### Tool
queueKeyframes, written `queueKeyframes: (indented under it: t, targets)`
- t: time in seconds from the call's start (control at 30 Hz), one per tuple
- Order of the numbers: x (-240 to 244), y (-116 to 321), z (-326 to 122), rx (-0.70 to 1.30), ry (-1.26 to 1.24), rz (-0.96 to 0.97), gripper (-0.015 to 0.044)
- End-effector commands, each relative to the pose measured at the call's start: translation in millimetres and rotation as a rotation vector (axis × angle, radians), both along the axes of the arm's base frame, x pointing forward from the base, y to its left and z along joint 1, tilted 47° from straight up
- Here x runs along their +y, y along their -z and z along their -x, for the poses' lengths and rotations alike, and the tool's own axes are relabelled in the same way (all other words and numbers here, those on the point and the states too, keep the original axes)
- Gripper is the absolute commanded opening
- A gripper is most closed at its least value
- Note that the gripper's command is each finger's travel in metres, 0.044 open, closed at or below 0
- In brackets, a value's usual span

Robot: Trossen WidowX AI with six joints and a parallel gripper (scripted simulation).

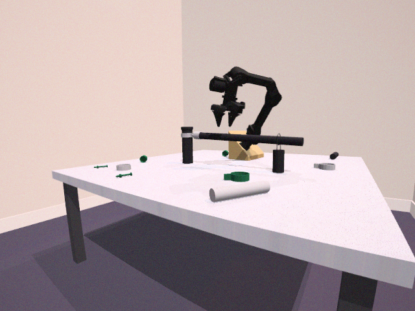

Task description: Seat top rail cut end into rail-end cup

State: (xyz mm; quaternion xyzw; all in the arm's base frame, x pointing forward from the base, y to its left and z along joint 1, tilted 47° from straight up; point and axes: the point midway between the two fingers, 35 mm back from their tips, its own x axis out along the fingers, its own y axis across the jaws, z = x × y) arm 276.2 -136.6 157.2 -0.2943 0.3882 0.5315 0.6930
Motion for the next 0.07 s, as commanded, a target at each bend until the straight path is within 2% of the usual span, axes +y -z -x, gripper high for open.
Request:
queueKeyframes:
  t: [0.0,0.03]
  targets:
    - [-0.2,-0.2,0.5,0.006,0.004,0.0,0.044]
    - [-0.2,-0.2,0.5,0.006,0.004,0.0,0.044]
